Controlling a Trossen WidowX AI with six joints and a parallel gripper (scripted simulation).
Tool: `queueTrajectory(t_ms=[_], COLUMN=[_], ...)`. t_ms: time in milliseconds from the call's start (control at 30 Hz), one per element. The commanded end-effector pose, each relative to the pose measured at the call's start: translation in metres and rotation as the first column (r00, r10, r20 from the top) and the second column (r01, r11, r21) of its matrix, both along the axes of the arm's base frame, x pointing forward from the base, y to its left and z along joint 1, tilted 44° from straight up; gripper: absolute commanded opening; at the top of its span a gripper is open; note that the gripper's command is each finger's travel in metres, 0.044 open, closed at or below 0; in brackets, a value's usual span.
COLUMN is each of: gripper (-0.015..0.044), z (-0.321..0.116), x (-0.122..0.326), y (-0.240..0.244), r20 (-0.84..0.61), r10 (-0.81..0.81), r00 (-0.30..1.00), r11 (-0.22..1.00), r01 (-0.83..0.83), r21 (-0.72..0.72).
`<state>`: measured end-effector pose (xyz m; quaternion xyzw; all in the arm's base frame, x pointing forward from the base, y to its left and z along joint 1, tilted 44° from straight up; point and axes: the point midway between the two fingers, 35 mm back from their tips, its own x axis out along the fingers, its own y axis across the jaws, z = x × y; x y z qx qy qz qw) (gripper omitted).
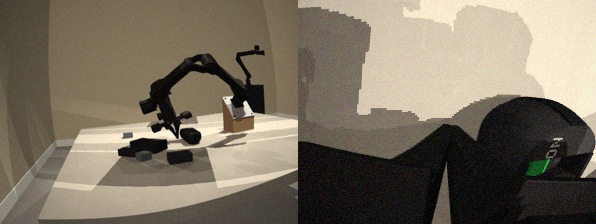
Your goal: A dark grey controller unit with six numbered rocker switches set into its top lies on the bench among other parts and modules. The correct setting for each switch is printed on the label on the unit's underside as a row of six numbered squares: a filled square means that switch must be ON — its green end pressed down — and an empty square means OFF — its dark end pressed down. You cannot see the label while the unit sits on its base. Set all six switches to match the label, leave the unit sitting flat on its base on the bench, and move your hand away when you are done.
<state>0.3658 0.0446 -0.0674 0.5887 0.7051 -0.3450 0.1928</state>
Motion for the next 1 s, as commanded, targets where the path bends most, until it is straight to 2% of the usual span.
queueTrajectory(t_ms=[0,967], gripper=[0.0,0.0], z=[0.0,0.0], x=[-0.002,-0.022], y=[0.001,0.004], r20=[-0.004,-0.006], r10=[-0.002,-0.002], r00=[1.0,1.0], r11=[1.0,1.0], r01=[0.002,0.002], r21=[0.002,0.002])
